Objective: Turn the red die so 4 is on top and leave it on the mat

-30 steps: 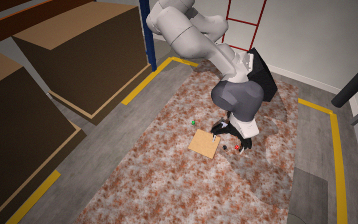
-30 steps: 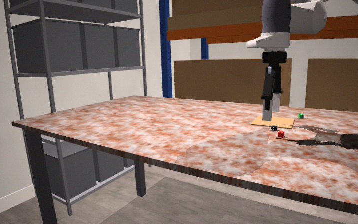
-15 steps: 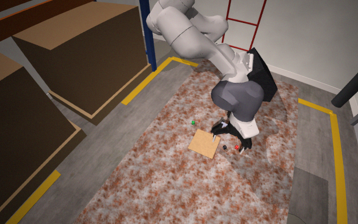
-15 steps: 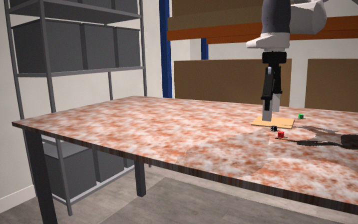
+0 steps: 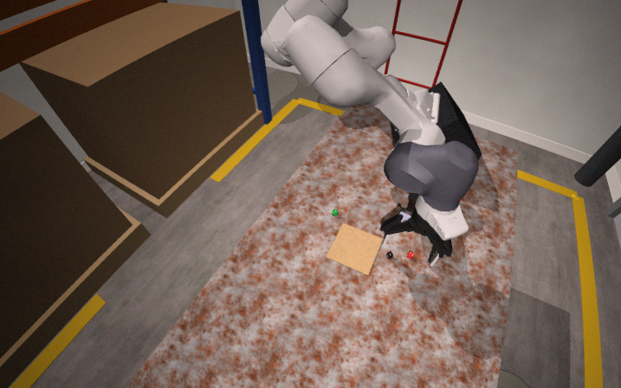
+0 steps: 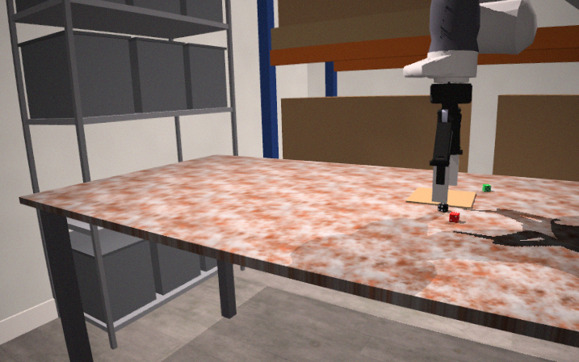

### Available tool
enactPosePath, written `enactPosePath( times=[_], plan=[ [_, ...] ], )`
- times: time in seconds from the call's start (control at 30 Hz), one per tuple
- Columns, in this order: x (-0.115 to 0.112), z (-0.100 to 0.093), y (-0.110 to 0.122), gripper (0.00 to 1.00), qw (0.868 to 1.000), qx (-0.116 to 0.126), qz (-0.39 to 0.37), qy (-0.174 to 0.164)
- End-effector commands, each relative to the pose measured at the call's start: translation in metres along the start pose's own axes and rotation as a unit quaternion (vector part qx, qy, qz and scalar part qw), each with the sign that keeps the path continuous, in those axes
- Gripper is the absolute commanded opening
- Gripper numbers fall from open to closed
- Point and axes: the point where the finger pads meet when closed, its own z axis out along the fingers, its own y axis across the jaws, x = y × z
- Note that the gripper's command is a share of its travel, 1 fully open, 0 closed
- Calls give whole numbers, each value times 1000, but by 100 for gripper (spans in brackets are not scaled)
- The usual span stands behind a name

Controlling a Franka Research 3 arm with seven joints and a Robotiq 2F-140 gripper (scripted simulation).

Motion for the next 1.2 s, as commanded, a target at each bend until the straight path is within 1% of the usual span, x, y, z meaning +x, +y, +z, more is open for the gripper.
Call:
enactPosePath(
  times=[0.0, 0.07, 0.27, 1.17],
  plan=[
    [-7, -1, -13, 100, 1000, -2, 18, -1],
    [-10, -1, -18, 100, 1000, -2, 18, -1],
    [-12, 0, -21, 100, 1000, -2, 18, -1],
    [-12, 0, -21, 100, 1000, -2, 18, -1]
  ],
)
